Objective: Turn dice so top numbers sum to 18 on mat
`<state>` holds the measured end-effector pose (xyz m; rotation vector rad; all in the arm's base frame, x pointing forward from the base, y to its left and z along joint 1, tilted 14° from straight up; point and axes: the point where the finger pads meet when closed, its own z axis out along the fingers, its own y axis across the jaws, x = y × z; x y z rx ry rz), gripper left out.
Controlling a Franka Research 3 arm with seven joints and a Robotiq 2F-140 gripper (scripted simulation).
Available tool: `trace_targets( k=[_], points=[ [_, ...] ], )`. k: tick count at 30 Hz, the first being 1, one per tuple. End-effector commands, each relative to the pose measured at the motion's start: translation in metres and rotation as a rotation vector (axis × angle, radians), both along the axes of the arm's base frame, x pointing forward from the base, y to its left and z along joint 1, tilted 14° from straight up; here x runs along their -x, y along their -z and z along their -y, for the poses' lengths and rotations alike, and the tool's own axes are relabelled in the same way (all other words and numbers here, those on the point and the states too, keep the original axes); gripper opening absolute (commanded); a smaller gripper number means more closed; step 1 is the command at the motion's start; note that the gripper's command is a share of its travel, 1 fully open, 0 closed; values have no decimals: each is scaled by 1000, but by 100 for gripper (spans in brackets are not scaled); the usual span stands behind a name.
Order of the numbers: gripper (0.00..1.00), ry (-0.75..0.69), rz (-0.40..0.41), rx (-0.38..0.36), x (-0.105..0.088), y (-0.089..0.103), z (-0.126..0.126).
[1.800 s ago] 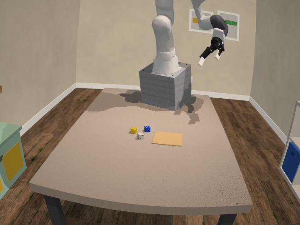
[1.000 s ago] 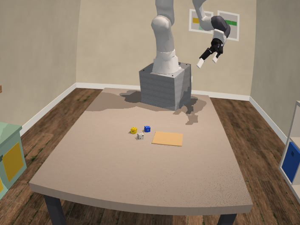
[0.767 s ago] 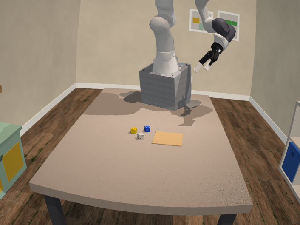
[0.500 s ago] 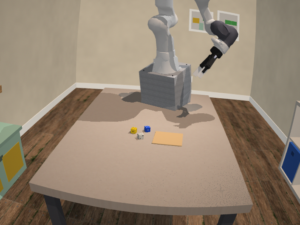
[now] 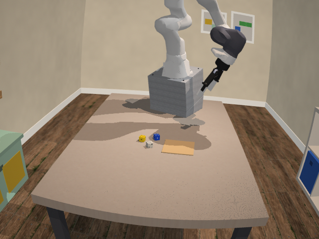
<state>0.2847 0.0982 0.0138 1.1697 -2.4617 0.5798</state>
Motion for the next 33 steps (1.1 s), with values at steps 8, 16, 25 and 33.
trace_targets(
  k=[8, 16, 25, 33],
  points=[
    [100, 350, 131, -285, -80, 16, 56],
    [100, 612, 317, -375, -128, 8, 145],
    [100, 790, 478, -393, -146, -5, 230],
    [100, 922, 612, -377, -145, -18, 306]
  ],
)
